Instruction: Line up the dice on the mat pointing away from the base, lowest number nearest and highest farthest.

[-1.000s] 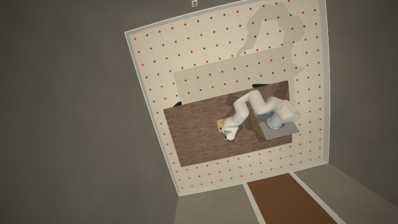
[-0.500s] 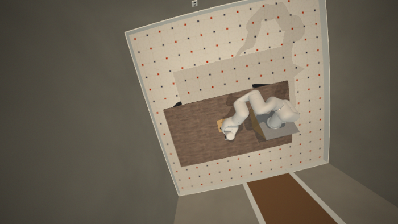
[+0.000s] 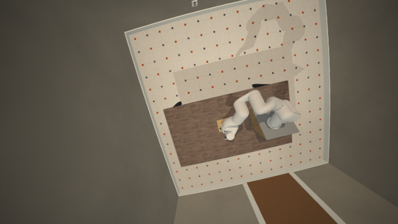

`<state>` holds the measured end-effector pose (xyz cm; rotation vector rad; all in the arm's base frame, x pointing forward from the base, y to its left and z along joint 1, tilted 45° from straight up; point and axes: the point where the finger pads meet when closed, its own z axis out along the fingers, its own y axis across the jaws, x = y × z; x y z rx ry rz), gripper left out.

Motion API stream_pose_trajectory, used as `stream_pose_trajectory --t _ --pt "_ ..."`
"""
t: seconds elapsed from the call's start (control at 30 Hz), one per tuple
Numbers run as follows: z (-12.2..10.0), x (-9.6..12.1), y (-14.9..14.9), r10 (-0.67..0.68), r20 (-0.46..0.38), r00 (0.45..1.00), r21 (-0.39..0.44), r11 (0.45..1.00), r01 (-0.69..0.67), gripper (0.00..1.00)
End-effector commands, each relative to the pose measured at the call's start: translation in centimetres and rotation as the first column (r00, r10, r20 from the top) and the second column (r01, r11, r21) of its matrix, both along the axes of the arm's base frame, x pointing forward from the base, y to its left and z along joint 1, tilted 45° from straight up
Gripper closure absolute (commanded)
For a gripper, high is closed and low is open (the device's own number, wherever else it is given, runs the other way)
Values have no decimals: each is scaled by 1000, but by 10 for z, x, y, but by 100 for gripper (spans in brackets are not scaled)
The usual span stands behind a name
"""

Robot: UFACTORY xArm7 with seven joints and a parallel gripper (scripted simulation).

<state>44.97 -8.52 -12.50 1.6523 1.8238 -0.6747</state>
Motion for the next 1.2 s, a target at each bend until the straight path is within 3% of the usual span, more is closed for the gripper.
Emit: stream_pose_trajectory --t 0.0,1.17 --pt "0 1 2 3 2 1000 3 1000 -3 85" --pt "-2 2 0 3 2 1000 3 1000 -3 85"
